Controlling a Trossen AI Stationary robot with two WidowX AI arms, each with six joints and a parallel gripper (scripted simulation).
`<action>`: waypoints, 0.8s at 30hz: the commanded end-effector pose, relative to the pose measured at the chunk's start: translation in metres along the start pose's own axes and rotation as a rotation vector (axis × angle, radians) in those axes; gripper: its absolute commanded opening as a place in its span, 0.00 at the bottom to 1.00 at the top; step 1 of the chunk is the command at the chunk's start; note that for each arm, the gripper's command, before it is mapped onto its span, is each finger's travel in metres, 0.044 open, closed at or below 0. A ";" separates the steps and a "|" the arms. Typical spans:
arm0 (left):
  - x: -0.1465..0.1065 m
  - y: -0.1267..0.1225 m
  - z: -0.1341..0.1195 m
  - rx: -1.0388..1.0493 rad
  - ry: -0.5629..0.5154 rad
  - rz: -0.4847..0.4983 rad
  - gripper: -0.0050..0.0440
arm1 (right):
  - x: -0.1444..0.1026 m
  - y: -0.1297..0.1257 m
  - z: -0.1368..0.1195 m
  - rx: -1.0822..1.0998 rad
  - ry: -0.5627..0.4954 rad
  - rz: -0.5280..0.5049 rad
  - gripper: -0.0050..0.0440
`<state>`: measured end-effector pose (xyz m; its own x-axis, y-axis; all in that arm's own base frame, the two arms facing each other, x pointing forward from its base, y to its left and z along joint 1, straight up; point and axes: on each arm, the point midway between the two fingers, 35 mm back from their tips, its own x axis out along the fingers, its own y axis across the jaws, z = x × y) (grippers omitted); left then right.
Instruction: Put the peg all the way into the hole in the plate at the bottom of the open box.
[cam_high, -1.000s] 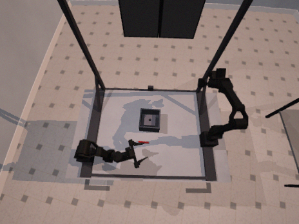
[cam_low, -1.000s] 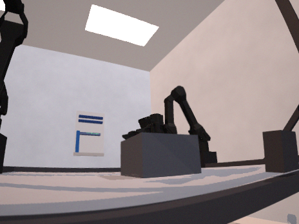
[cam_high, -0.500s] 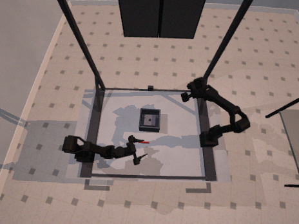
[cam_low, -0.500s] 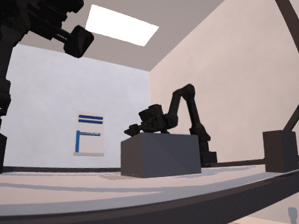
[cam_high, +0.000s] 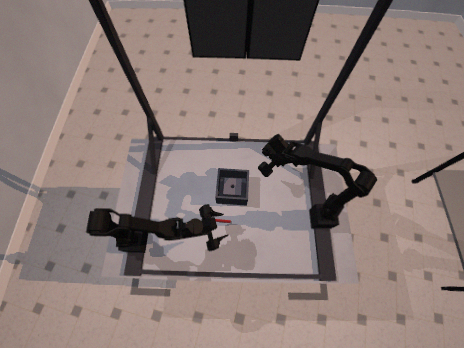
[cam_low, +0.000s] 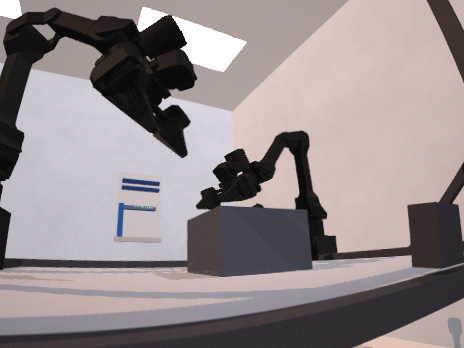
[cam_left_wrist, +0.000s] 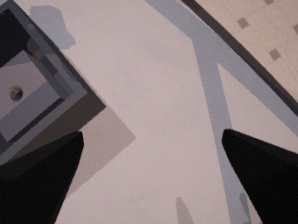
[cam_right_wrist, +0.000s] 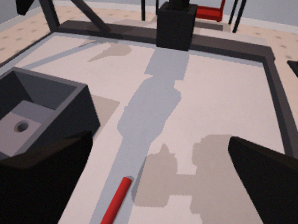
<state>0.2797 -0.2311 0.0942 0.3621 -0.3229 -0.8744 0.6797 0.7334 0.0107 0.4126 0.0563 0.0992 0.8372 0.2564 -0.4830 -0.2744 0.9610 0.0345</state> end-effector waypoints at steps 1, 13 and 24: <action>0.011 0.035 0.013 -0.088 0.015 0.042 1.00 | 0.005 0.006 0.012 -0.010 0.065 -0.009 1.00; 0.041 0.110 0.022 -0.272 0.083 0.125 1.00 | 0.015 0.026 0.007 -0.008 0.328 -0.023 1.00; 0.060 0.158 0.028 -0.391 0.126 0.175 1.00 | 0.012 0.043 -0.015 -0.013 0.645 -0.035 1.00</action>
<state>0.4129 -0.1539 0.0521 0.3427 -0.1231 -0.9313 0.3413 0.9400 0.0013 0.4032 0.0958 0.0761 0.4479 0.1304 -0.8845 -0.2658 0.9640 0.0076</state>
